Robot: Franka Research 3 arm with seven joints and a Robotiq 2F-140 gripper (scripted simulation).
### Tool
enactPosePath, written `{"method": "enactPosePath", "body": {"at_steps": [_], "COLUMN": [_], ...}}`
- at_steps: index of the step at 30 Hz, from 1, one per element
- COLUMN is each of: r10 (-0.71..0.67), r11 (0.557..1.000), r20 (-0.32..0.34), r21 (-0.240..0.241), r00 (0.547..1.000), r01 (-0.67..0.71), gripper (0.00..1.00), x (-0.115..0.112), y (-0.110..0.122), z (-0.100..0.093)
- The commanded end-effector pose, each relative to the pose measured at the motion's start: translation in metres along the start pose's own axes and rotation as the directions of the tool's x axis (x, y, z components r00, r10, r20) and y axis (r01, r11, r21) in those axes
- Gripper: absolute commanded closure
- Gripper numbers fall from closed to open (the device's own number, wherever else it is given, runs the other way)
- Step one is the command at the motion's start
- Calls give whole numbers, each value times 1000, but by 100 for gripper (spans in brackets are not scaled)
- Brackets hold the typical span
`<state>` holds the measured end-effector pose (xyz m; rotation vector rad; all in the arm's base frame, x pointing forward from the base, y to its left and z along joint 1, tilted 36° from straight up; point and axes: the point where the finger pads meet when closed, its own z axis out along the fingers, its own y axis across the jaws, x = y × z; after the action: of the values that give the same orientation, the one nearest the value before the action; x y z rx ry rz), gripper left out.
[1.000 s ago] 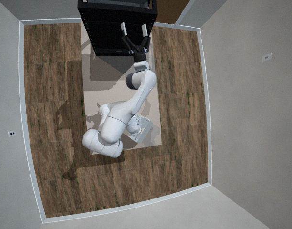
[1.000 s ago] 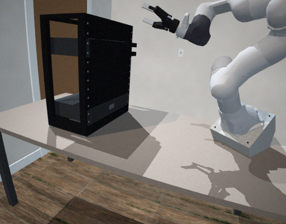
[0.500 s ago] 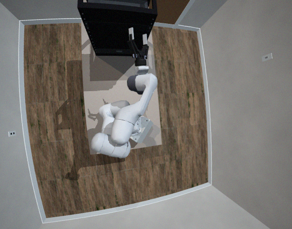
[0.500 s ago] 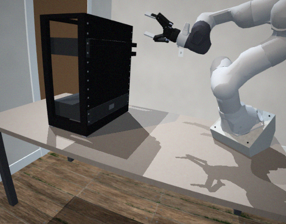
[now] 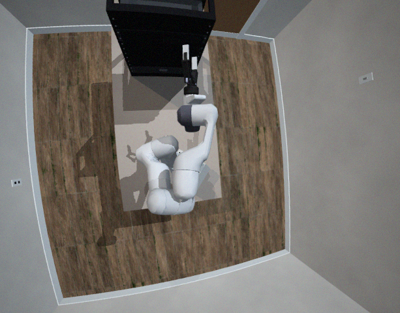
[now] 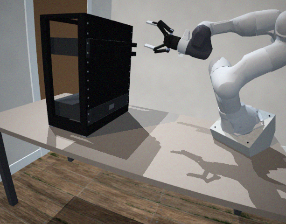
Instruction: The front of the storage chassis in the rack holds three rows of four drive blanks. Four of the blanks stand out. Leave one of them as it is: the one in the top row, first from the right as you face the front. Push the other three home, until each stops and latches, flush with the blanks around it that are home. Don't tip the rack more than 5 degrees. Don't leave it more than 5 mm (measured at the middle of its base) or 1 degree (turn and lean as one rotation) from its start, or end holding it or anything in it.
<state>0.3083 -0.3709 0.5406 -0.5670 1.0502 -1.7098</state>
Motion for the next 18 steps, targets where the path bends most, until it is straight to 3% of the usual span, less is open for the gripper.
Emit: {"method": "enactPosePath", "body": {"at_steps": [1,18], "r10": [90,305], "r11": [993,940], "r20": [9,1], "r21": [-78,-159], "r00": [996,952], "r01": [-89,-301], "gripper": [0,0], "x": [-6,-35], "y": [27,61], "z": [-8,-23]}}
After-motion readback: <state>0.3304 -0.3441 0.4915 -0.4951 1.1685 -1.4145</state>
